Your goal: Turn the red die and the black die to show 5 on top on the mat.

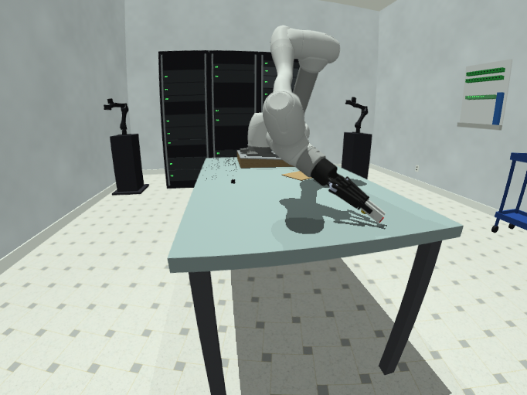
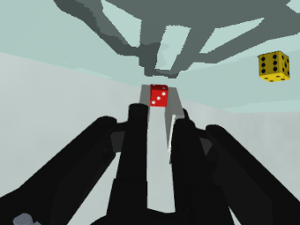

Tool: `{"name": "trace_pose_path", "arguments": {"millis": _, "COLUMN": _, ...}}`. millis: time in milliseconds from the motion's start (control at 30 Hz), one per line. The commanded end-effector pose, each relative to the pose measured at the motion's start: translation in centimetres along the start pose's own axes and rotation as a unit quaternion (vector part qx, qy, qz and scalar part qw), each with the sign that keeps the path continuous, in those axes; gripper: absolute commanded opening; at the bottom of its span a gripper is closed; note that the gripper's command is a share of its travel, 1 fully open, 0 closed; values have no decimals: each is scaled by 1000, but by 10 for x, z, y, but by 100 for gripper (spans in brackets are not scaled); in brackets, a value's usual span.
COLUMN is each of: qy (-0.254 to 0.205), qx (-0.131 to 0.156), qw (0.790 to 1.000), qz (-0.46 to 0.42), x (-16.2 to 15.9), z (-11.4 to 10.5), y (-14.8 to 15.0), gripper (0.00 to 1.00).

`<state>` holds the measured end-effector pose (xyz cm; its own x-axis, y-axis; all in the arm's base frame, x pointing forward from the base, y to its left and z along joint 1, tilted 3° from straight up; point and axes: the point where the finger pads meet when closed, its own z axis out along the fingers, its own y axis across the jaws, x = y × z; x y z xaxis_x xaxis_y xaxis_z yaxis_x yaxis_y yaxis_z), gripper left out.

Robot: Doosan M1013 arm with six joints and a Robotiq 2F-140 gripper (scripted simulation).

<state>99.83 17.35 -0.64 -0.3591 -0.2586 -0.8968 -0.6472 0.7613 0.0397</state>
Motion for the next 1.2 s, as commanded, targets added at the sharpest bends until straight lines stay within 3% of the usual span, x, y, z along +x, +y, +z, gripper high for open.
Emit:
{"name": "trace_pose_path", "arguments": {"millis": 0, "qy": 0, "qx": 0, "qw": 1000, "qz": 0, "x": 0, "z": 0, "y": 0, "gripper": 16}}
{"name": "trace_pose_path", "arguments": {"millis": 1167, "qy": 0, "qx": 0, "qw": 1000, "qz": 0, "x": 10, "z": 5, "y": 0, "gripper": 16}}
